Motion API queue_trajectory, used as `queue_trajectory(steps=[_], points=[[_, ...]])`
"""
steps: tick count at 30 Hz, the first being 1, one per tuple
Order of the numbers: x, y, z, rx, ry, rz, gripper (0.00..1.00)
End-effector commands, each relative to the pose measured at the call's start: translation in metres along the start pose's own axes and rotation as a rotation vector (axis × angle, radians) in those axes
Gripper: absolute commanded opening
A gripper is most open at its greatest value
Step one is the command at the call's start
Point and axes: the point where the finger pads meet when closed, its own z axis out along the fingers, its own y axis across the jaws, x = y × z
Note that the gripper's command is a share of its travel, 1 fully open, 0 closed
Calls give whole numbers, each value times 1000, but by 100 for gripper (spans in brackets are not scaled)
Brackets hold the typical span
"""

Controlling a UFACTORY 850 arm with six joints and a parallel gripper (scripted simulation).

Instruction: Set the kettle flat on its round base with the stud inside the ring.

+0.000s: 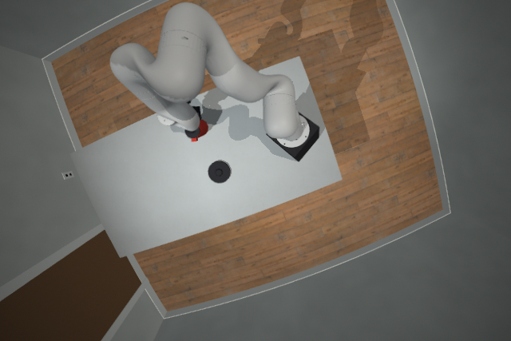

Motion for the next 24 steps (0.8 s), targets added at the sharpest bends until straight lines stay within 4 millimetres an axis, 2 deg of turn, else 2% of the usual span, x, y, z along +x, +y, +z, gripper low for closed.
queue_trajectory(steps=[1, 24], points=[[-1, -1, 0, 2, 0, 0, 0], [-17, 4, 0, 2, 0, 0, 0]])
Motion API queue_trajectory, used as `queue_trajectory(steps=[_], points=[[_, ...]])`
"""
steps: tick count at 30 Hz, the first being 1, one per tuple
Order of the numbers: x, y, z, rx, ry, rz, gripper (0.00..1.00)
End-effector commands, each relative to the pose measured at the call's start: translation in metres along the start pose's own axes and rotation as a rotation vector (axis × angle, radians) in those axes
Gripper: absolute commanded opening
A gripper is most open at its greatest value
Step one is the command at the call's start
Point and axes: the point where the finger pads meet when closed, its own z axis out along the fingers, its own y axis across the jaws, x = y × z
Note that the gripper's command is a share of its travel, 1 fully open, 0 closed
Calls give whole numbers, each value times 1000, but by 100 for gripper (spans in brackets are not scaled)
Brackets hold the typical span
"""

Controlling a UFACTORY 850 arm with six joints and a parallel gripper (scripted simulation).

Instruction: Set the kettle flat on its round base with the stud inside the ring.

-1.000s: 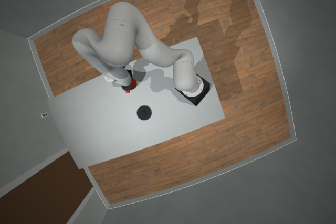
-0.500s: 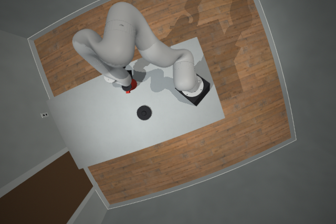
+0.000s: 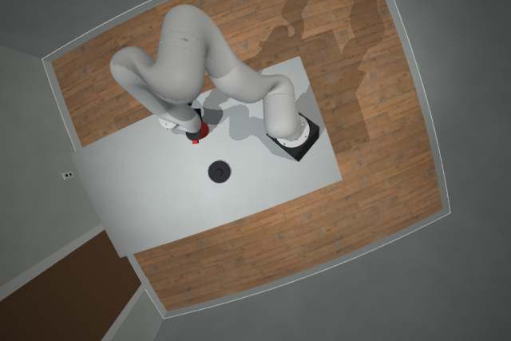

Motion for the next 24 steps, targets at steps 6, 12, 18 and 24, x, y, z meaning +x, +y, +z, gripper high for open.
queue_trajectory(steps=[6, 12, 18, 24], points=[[-10, 2, 0, 2, 0, 0, 0], [-19, 5, 0, 2, 0, 0, 0], [-30, 9, 0, 2, 0, 0, 0], [-39, 11, 0, 2, 0, 0, 0]])
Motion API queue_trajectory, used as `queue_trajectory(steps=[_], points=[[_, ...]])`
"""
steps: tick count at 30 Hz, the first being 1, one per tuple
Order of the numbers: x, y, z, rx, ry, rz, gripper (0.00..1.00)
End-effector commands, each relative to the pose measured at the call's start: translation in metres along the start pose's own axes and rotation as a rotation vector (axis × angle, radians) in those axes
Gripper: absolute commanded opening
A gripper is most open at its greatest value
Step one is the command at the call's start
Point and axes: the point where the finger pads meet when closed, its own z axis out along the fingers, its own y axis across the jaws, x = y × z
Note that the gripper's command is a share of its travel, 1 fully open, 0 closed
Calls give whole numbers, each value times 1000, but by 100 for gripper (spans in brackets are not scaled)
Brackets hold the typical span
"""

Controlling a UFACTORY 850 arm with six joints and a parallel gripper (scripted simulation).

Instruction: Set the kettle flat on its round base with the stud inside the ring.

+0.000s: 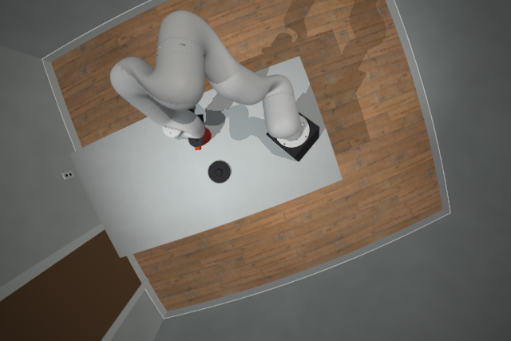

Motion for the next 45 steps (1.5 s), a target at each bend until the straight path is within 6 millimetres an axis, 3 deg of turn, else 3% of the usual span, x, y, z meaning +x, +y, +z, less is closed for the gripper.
queue_trajectory(steps=[1, 17, 45], points=[[-5, 1, 0, 3, 1, 1, 0], [-44, 13, 0, 3, 1, 1, 0], [-143, 43, 0, 3, 1, 1, 0]])
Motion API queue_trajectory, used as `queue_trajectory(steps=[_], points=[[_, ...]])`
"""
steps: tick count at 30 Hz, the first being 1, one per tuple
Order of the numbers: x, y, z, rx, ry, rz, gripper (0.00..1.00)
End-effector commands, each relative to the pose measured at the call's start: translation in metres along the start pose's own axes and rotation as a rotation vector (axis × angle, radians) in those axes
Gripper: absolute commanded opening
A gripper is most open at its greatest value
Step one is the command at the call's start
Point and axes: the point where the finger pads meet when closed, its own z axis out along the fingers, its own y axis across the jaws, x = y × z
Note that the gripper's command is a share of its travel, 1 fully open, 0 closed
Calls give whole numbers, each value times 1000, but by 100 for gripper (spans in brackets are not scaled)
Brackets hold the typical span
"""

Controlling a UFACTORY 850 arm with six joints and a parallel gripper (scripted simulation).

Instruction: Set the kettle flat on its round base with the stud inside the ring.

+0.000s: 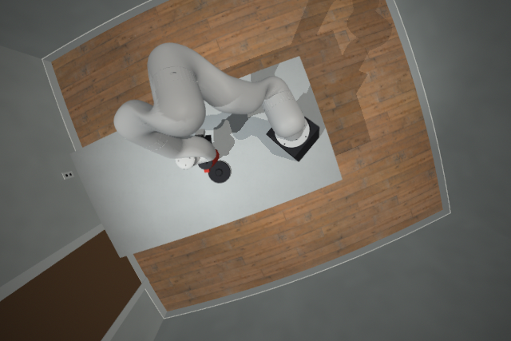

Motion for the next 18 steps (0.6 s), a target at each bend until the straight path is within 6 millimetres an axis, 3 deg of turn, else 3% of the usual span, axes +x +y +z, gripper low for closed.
queue_trajectory(steps=[1, 18], points=[[-16, 4, 0, 3, 0, 1, 0], [-66, 19, 0, 3, 0, 1, 0]])
